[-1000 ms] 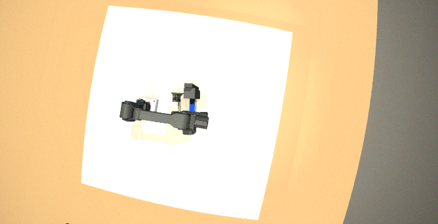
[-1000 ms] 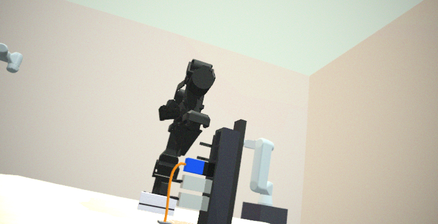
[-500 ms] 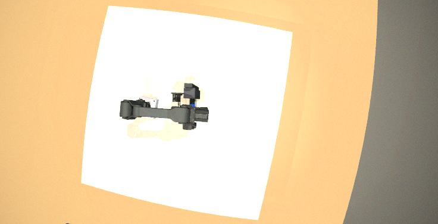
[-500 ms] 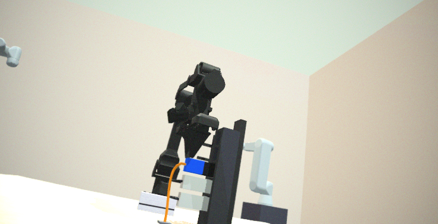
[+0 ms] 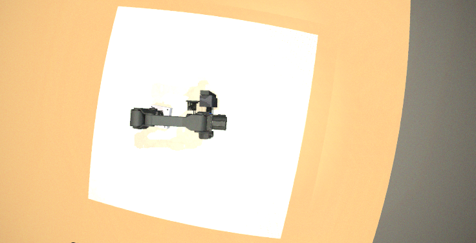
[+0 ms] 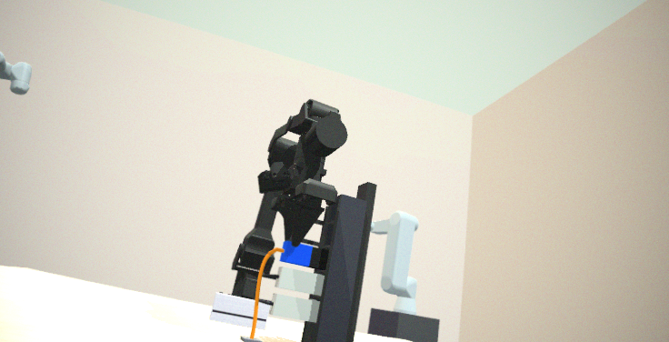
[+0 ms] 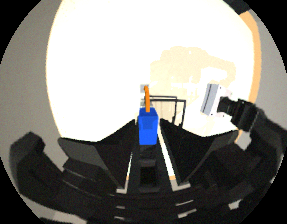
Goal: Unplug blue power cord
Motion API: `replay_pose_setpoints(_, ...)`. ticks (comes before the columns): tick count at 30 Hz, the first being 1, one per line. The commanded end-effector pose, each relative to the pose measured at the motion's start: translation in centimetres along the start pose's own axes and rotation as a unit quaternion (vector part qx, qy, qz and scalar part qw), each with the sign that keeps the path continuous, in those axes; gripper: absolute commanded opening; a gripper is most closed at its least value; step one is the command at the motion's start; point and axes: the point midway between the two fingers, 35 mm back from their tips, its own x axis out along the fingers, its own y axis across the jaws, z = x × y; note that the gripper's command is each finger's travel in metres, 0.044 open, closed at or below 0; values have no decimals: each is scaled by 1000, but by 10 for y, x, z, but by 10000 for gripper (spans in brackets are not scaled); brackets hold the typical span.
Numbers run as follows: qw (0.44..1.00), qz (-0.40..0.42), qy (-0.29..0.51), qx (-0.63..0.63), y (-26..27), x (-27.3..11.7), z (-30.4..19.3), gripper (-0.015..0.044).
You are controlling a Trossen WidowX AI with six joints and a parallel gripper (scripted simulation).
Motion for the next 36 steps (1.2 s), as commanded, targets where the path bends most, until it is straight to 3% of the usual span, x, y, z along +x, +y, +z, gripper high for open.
replay_pose_setpoints(1,1000,-1,2,3,0,4,-1,160)
replay_pose_setpoints(2,1000,-1,2,3,0,4,-1,160)
replay_pose_setpoints(6,1000,0,0,0,0,1,0,55)
replay_pose_setpoints(14,1000,0,0,0,0,1,0,2)
replay_pose_setpoints(36,1000,0,-1,1,1,1,32,0)
